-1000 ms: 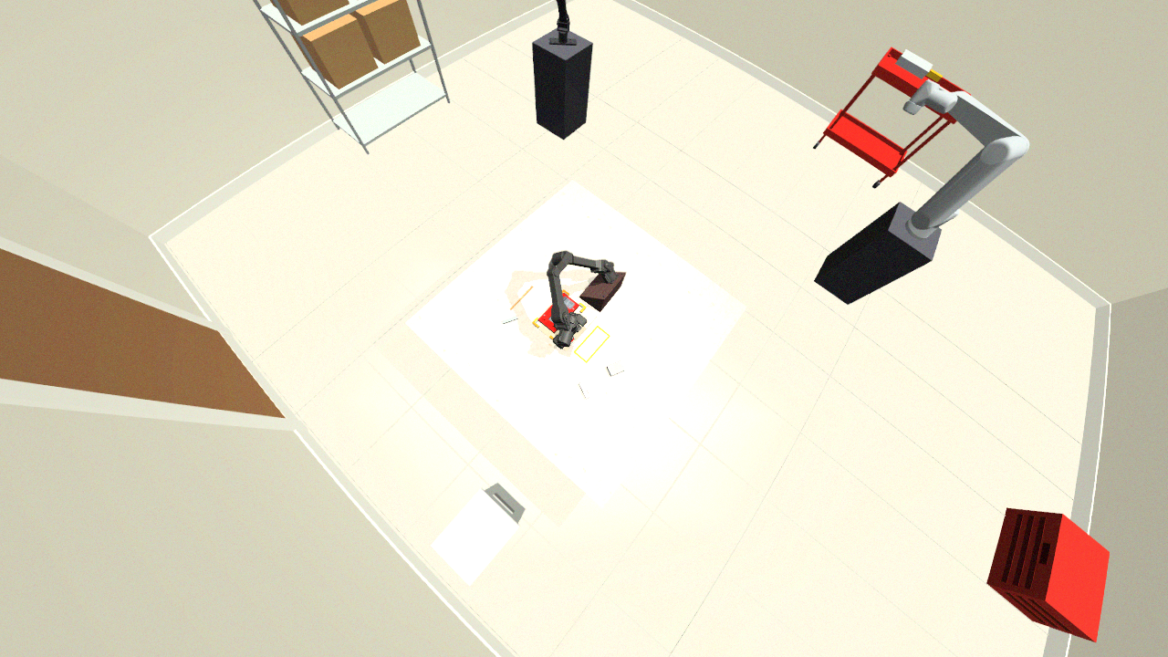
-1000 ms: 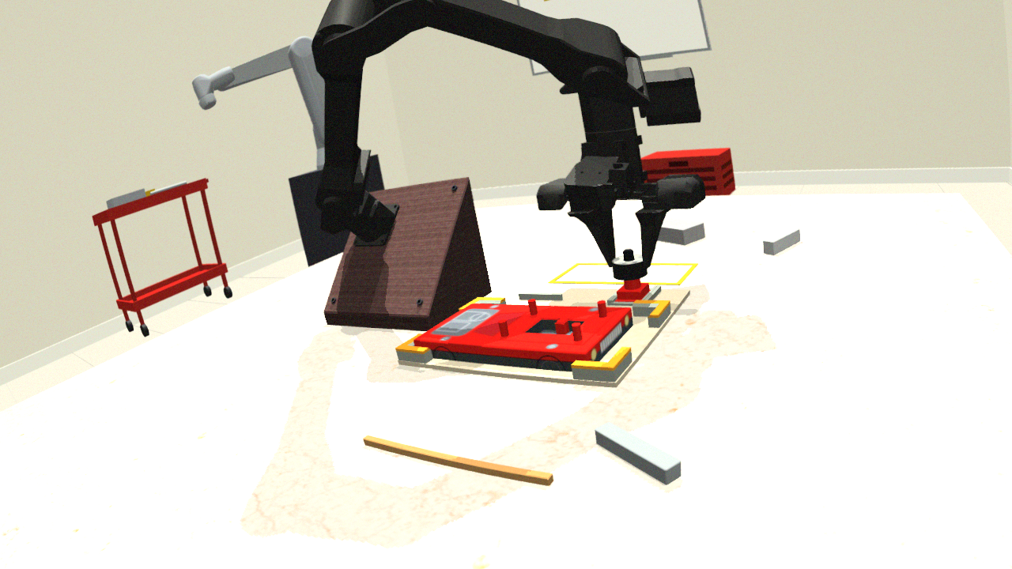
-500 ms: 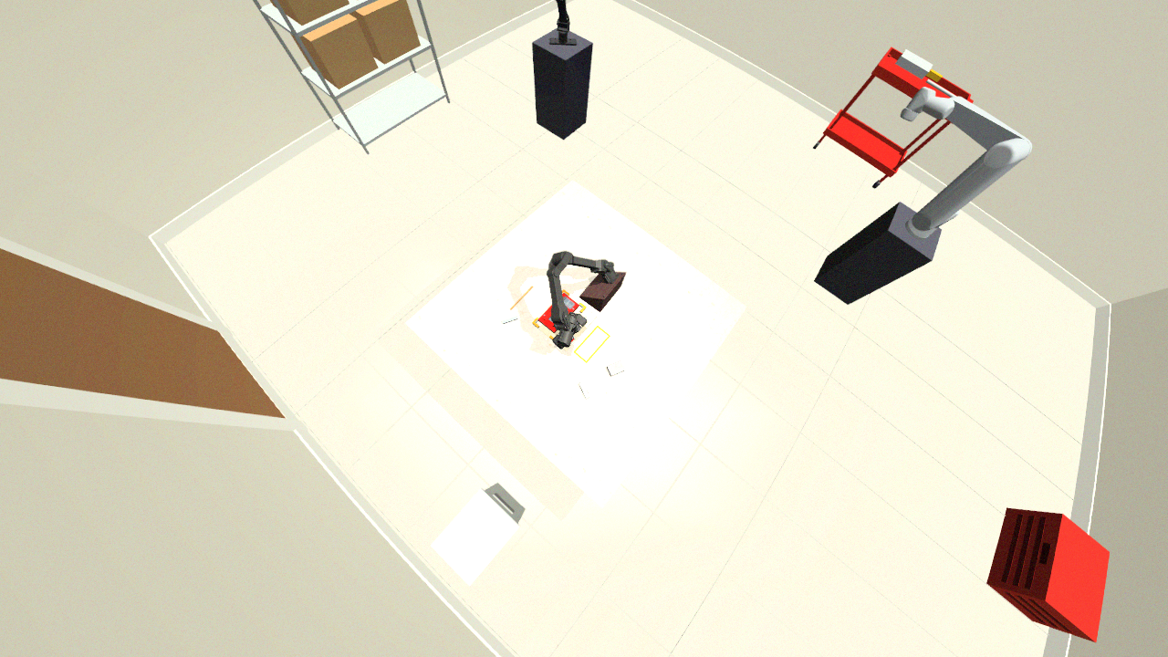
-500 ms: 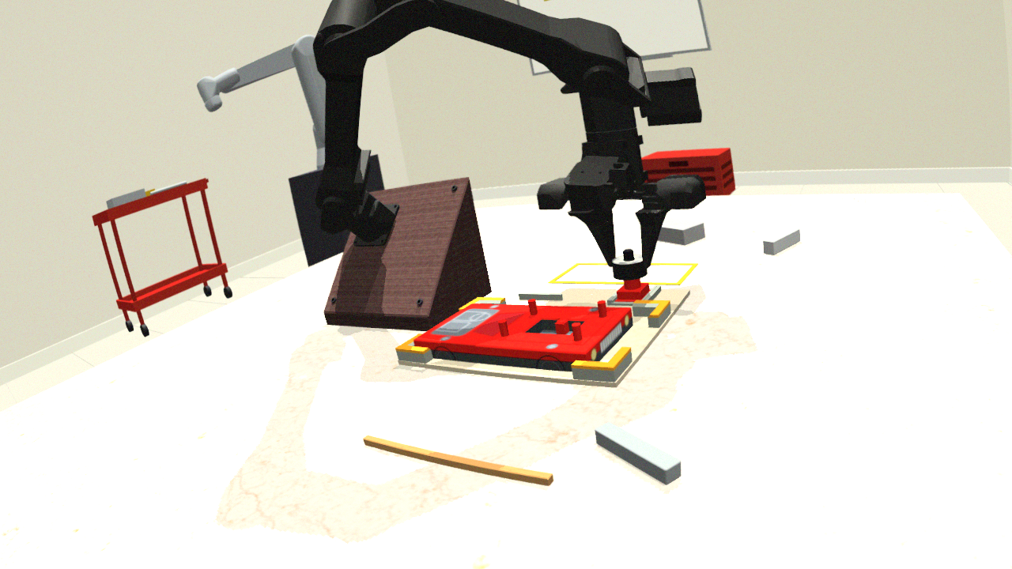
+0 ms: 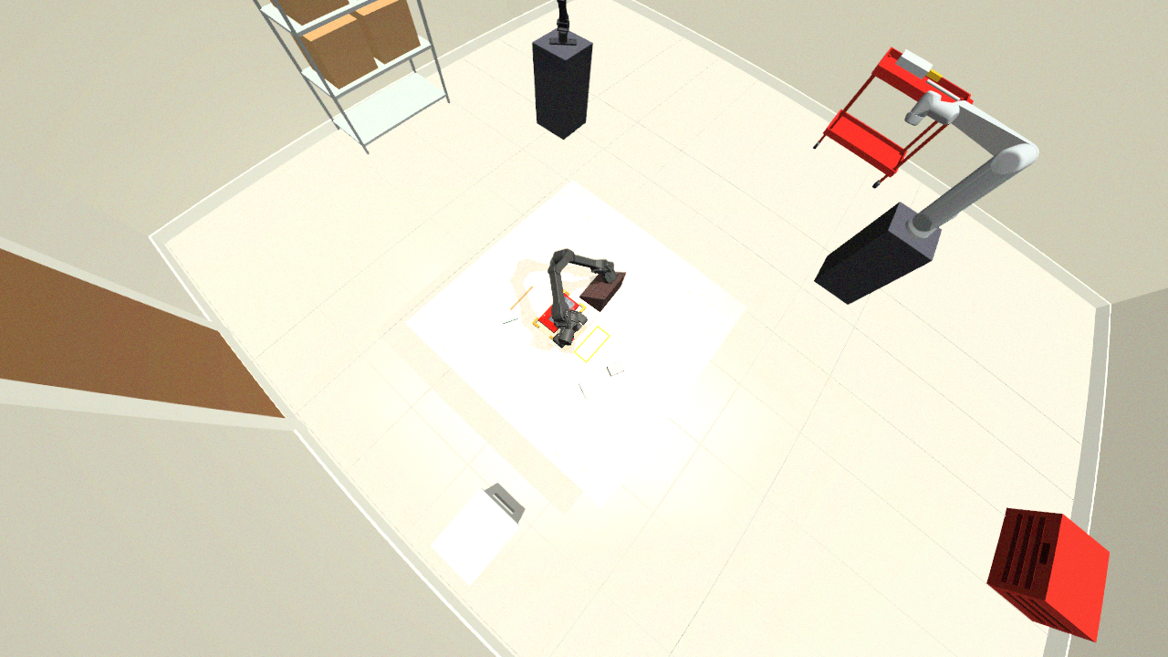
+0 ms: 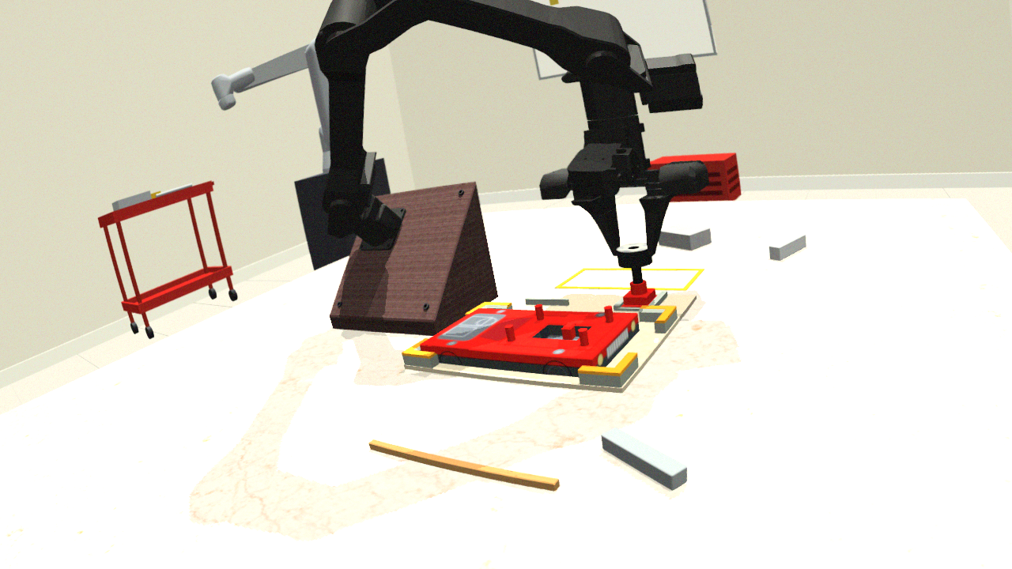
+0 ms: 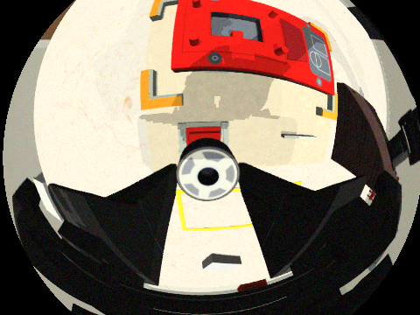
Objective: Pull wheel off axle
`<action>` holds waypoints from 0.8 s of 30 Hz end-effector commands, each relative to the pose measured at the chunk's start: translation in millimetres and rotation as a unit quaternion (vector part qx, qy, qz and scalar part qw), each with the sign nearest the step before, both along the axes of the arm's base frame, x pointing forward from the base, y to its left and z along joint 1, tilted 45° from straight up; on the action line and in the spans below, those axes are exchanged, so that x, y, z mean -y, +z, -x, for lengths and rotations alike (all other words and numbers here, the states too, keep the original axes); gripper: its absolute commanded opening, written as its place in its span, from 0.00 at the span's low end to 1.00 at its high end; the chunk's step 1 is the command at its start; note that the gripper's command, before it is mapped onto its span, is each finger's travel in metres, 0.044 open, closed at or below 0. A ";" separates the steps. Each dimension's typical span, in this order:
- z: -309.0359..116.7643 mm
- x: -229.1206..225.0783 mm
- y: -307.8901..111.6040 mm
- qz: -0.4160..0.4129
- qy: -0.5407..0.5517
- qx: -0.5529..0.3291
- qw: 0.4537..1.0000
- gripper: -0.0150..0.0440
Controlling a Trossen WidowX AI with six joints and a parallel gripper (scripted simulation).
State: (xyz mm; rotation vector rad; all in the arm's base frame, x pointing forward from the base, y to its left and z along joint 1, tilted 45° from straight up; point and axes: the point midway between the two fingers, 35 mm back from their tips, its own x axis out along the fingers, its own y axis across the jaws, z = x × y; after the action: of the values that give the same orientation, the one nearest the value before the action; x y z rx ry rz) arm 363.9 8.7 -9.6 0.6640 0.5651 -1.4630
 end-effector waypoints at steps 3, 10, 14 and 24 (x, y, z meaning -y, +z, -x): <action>-0.4 -3.5 3.3 0.000 0.000 0.003 1.000 0.25; -0.2 -5.1 4.9 0.000 0.001 0.003 1.000 0.25; -0.1 -6.0 5.8 0.000 0.001 0.003 1.000 0.25; 0.1 -8.2 8.1 0.000 0.001 0.003 1.000 0.25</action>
State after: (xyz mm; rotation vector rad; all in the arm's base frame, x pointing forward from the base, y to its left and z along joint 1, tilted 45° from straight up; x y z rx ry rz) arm 363.7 15.7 -2.8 0.6606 0.5643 -1.4566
